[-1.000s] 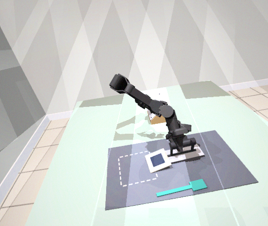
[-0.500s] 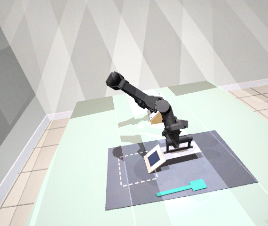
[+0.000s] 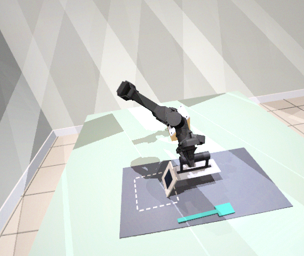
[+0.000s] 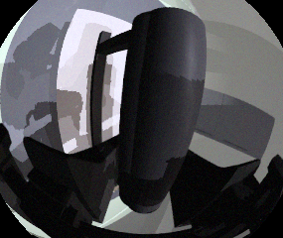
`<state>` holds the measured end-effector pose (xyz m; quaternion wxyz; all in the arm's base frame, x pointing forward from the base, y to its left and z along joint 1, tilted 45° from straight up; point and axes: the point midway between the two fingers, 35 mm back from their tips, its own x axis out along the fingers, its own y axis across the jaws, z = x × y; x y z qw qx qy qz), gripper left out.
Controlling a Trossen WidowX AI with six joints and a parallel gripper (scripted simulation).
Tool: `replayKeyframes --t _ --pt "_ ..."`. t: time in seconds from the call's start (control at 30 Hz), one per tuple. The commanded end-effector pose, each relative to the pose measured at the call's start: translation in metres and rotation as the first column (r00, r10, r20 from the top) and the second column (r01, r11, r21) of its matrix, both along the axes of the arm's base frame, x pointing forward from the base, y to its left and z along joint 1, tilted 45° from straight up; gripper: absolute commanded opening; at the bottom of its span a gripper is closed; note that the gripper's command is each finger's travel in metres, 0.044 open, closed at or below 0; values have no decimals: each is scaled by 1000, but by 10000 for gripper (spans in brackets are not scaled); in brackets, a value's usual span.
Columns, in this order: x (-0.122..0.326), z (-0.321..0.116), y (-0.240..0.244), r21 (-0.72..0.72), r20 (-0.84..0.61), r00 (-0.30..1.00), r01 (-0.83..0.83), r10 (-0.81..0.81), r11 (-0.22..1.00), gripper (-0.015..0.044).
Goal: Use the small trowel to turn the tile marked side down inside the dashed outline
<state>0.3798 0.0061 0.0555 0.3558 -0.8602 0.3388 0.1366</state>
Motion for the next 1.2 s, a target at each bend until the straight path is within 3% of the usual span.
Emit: replayKeyframes --t 0.0,0.57,0.93,1.17 --pt "2 10 -4 4 9 1000 -7 7 1000 0" --pt "2 23 -23 3 9 1000 -7 7 1000 0" --pt "4 3 36 7 9 1000 -7 7 1000 0" --pt "3 2 40 6 10 1000 -7 7 1000 0"
